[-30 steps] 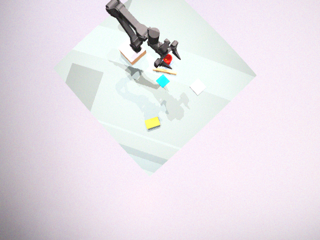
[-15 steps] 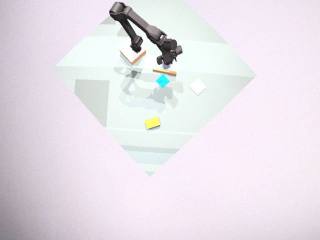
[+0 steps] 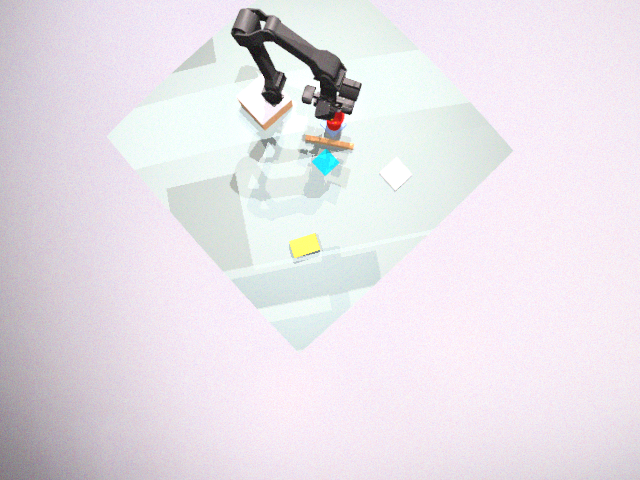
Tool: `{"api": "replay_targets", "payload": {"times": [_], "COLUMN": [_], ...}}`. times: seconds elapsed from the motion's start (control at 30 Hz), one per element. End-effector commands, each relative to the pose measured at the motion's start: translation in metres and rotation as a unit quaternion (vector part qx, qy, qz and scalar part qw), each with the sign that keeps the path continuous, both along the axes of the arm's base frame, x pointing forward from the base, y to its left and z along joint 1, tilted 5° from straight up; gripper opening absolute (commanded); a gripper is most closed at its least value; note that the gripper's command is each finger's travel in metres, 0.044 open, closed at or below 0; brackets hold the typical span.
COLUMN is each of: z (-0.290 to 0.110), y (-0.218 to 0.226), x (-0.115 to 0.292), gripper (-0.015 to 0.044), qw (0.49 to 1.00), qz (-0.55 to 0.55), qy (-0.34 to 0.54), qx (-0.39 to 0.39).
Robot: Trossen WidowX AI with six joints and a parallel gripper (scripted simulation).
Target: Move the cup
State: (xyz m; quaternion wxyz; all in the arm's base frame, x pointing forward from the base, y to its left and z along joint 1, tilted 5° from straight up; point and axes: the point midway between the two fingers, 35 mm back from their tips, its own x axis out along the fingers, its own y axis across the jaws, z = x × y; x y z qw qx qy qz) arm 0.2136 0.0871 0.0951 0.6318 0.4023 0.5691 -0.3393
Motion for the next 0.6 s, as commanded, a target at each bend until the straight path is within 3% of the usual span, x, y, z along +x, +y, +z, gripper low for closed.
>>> {"api": "replay_targets", "payload": {"times": [0.0,0.57], "z": [0.002,-0.02], "y": [-0.001,0.0], "x": [-0.003,0.001], "gripper": [0.0148,0.0148], "qw": [1.0,1.0], "qz": [-0.014,-0.014], "qy": [0.009,0.009], "qx": [-0.006,-0.006]}}
